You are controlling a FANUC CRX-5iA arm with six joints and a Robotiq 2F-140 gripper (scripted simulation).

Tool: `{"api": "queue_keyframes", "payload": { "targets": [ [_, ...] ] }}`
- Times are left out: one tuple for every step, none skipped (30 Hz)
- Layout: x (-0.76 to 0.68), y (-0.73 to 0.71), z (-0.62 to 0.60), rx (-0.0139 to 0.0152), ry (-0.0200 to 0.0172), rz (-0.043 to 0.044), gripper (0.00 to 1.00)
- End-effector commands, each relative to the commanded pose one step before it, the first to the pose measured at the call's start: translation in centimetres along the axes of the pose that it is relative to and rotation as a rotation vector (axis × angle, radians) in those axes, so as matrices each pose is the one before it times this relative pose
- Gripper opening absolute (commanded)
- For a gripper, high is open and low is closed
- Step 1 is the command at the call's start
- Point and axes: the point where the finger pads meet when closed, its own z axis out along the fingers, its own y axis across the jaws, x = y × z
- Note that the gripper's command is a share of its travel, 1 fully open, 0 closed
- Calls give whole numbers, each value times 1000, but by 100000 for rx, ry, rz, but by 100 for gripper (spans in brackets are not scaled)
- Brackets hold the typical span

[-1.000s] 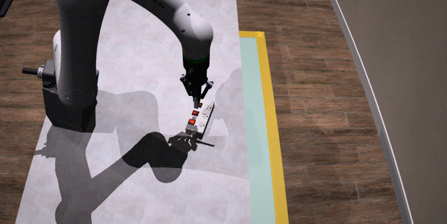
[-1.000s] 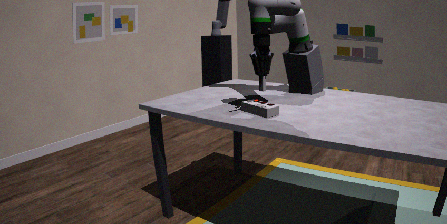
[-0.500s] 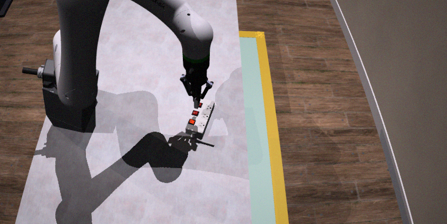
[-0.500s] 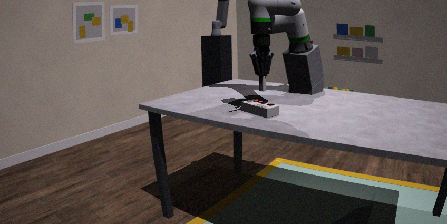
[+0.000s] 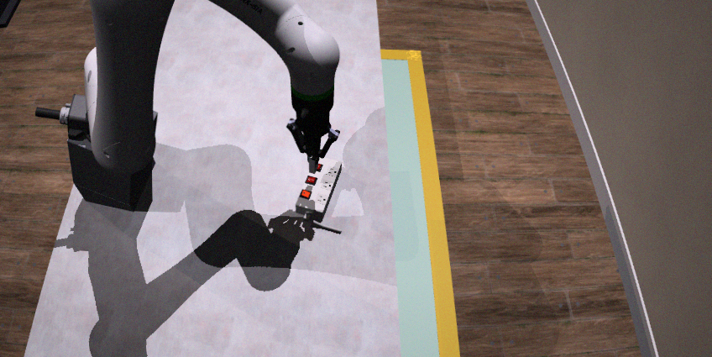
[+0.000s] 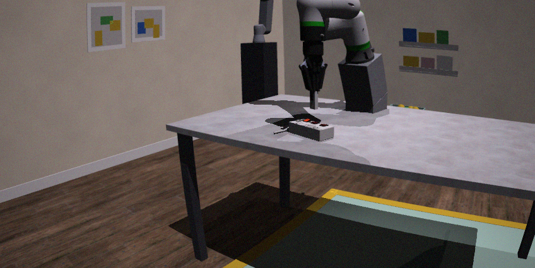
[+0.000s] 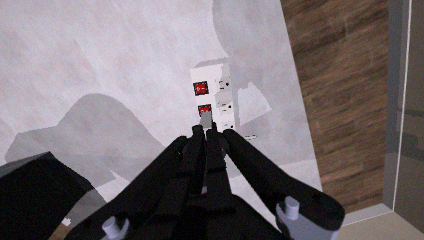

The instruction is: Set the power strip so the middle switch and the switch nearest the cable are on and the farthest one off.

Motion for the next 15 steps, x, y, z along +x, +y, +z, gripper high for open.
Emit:
{"api": "queue_keyframes", "payload": {
  "targets": [
    [8,18,46,-34,9,1,0],
    [0,0,0,0,0,0,0],
    [0,0,40,1,0,0,0],
    [0,0,47,1,0,0,0],
    [0,0,54,1,0,0,0],
    [0,0,62,2,0,0,0],
    [0,0,69,2,0,0,0],
    [0,0,76,2,1,0,0],
    [0,1,83,0,0,0,0],
    [0,1,90,0,0,0,0],
    [0,1,96,0,0,0,0],
    [0,0,103,0,0,0,0],
    [0,0,109,1,1,0,0],
    [0,1,113,0,0,0,0],
    [0,1,118,0,0,0,0]
  ]
}}
